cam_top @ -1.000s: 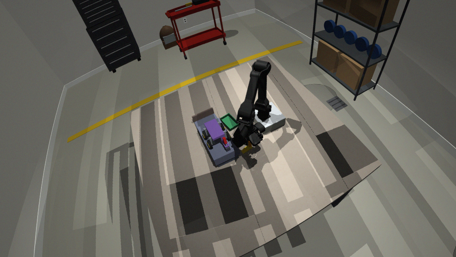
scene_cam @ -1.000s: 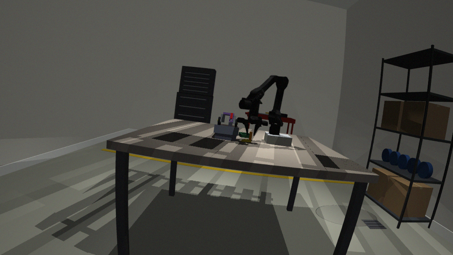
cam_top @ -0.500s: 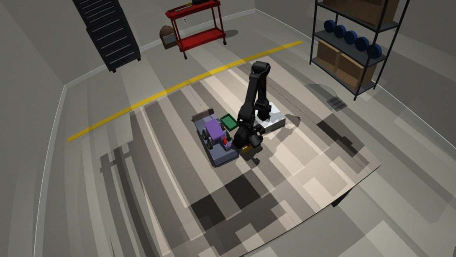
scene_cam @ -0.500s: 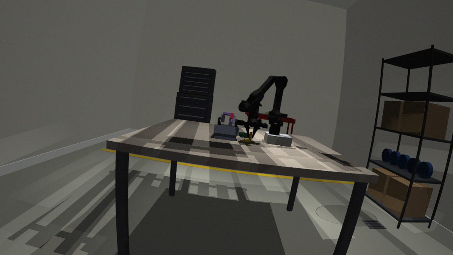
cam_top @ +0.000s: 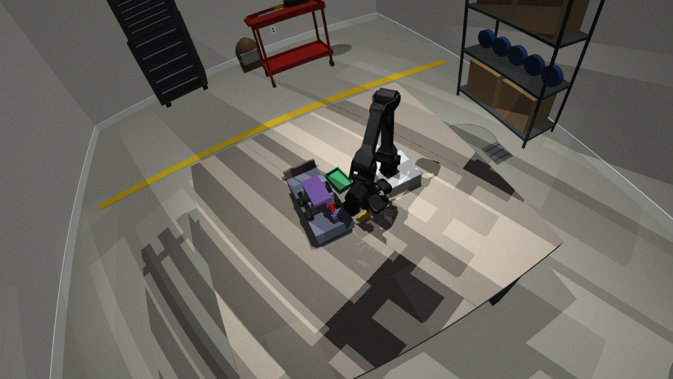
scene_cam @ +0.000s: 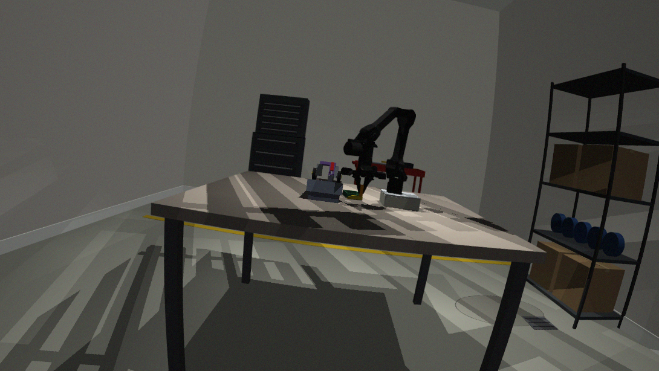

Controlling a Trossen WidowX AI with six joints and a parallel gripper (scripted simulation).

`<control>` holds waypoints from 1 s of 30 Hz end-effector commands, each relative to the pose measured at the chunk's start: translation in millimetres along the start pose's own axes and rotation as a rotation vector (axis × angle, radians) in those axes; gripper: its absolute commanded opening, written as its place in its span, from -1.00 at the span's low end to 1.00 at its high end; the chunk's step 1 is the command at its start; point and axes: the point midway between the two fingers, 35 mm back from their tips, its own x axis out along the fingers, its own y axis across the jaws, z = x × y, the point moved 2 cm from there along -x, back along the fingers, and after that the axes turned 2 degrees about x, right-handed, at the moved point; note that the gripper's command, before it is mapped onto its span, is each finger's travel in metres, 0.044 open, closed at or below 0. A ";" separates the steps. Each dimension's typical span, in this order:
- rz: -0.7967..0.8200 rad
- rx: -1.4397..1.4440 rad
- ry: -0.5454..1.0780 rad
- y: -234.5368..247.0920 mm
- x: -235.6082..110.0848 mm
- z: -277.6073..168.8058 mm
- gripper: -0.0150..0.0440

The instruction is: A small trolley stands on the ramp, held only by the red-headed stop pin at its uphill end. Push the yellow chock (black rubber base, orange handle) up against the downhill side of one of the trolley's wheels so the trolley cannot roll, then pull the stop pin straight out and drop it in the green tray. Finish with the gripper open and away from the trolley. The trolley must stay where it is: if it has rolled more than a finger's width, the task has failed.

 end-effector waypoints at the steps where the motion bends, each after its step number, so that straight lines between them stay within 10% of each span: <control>1: -0.007 -0.001 0.000 -0.2 -13.5 0.0 -0.49; 30: -0.008 -0.002 0.000 -1.5 -116.9 0.7 -0.49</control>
